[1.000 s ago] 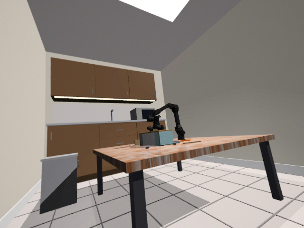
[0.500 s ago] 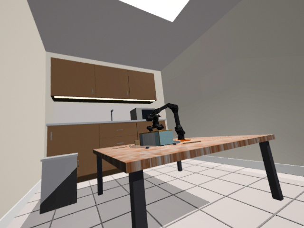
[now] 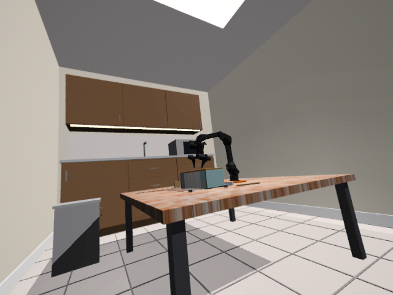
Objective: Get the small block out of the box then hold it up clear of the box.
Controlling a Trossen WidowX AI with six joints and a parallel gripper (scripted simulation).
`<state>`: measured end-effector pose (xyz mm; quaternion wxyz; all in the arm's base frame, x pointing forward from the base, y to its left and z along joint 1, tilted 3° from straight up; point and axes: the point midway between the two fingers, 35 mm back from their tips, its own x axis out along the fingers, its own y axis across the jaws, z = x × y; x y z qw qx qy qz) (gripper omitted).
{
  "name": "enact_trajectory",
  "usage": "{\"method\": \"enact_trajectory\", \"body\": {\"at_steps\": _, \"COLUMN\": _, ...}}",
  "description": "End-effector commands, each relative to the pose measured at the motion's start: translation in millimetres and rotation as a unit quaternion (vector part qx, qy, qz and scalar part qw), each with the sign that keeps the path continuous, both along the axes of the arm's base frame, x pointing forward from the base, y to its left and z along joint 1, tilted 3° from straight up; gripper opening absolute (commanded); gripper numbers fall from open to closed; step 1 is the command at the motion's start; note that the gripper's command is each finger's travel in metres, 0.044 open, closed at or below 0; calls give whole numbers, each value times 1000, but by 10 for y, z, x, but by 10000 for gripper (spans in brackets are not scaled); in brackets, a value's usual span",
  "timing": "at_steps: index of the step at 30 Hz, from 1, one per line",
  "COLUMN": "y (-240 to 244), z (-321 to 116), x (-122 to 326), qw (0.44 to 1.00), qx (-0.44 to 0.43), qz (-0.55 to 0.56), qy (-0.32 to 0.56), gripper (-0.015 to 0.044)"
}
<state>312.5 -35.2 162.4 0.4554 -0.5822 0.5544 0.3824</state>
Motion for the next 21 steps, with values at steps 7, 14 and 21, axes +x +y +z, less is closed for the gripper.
{"method": "enact_trajectory", "body": {"at_steps": 7, "y": -168, "z": 12, "x": -75, "qw": 895, "qx": 92, "qz": -419, "qy": -126, "gripper": 285}}
{"method": "enact_trajectory", "body": {"at_steps": 14, "y": -282, "z": 11, "x": -142, "qw": 657, "qx": 152, "qz": -716, "qy": -180, "gripper": 285}}
{"method": "enact_trajectory", "body": {"at_steps": 21, "y": -387, "z": 21, "x": -208, "qw": 325, "qx": 180, "qz": -909, "qy": -186, "gripper": 285}}
